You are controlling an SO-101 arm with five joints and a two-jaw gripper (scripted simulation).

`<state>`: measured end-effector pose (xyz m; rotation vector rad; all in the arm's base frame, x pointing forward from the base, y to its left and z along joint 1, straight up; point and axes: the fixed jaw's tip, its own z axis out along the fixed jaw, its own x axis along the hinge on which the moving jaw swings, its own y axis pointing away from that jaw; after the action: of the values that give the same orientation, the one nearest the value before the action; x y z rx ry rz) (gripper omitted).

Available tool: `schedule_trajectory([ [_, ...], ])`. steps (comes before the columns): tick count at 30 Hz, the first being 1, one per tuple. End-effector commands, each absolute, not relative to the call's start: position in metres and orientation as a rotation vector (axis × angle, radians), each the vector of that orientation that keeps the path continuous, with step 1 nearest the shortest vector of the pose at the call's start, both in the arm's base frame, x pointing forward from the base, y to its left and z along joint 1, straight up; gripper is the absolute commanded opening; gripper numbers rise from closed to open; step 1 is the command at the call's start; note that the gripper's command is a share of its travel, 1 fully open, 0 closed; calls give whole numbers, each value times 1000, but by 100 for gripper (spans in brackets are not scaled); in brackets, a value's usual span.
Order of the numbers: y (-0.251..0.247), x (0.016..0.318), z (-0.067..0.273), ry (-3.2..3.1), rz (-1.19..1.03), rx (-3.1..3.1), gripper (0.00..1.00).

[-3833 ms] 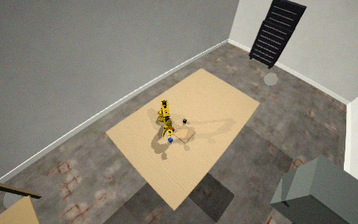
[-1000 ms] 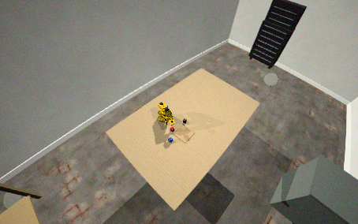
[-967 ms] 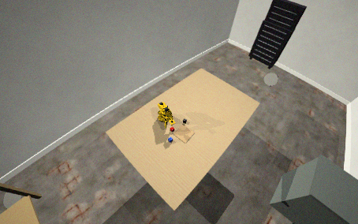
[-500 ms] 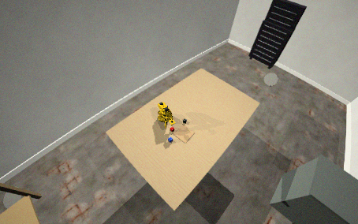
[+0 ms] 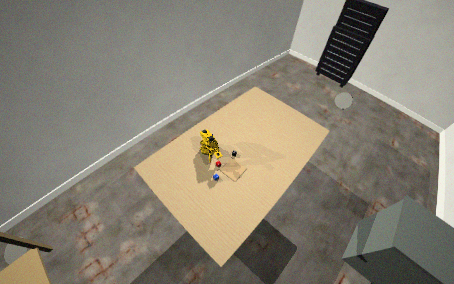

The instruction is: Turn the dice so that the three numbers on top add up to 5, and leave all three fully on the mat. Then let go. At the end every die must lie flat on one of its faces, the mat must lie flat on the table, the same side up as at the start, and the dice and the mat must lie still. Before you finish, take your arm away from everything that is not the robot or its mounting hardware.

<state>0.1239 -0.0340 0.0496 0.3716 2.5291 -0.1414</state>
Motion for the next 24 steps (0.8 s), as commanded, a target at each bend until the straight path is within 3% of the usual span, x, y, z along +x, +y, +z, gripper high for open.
schedule_trajectory([
  [1,-33,125,51,2520,-139,355,35],
  [16,-10,138,54,2525,-66,116,35],
  [24,31,150,56,2507,48,-237,35],
])
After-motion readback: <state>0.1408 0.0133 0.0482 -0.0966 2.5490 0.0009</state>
